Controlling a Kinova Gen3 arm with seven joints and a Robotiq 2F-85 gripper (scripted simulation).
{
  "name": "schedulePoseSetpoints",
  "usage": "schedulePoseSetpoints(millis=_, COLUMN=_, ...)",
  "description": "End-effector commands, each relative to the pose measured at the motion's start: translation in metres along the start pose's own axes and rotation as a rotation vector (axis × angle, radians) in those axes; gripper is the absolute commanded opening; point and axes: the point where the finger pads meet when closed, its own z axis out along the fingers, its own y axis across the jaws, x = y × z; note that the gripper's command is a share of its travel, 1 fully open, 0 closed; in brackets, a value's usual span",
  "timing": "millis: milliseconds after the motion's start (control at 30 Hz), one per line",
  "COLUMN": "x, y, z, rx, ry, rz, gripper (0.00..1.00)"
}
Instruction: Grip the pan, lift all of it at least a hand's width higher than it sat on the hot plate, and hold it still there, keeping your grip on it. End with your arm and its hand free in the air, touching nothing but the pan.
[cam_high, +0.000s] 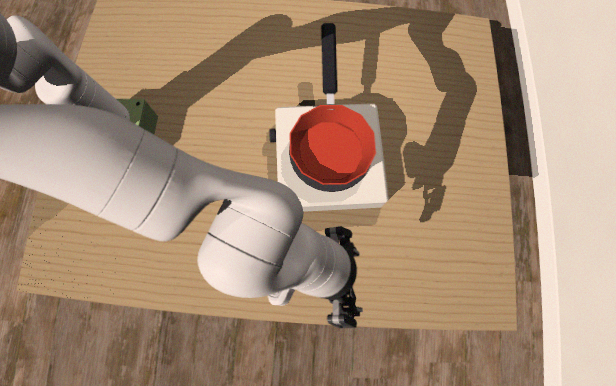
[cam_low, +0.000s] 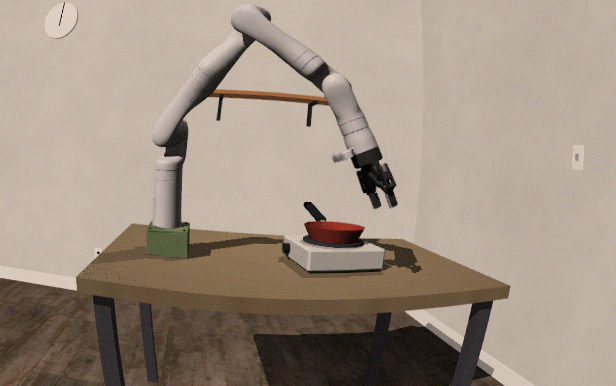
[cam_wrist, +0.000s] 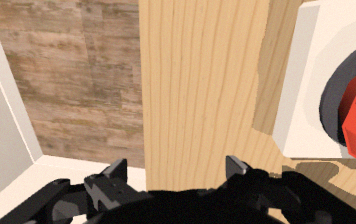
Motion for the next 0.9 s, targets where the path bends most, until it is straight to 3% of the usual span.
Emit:
schedulePoseSetpoints(millis=0, x=-0.009, y=0.02, z=-0.009, rx=-0.014, ry=0.012, rz=-0.002, gripper=1.0)
schedulePoseSetpoints(millis=300, x=0.001, y=0.096, z=-0.045, rx=-0.085, ry=0.15, rz=0.099, gripper=1.0)
schedulePoseSetpoints(millis=367, x=0.001, y=0.096, z=-0.045, rx=-0.085, ry=0.15, rz=0.099, gripper=1.0)
schedulePoseSetpoints(millis=567, x=0.017, y=0.158, z=-0.086, rx=-0.122, ry=0.28, rz=0.19, gripper=1.0)
schedulePoseSetpoints(millis=767, x=0.043, y=0.222, z=-0.14, rx=-0.139, ry=0.431, rz=0.285, gripper=1.0)
schedulePoseSetpoints(millis=867, x=0.037, y=0.237, z=-0.132, rx=-0.165, ry=0.428, rz=0.11, gripper=1.0)
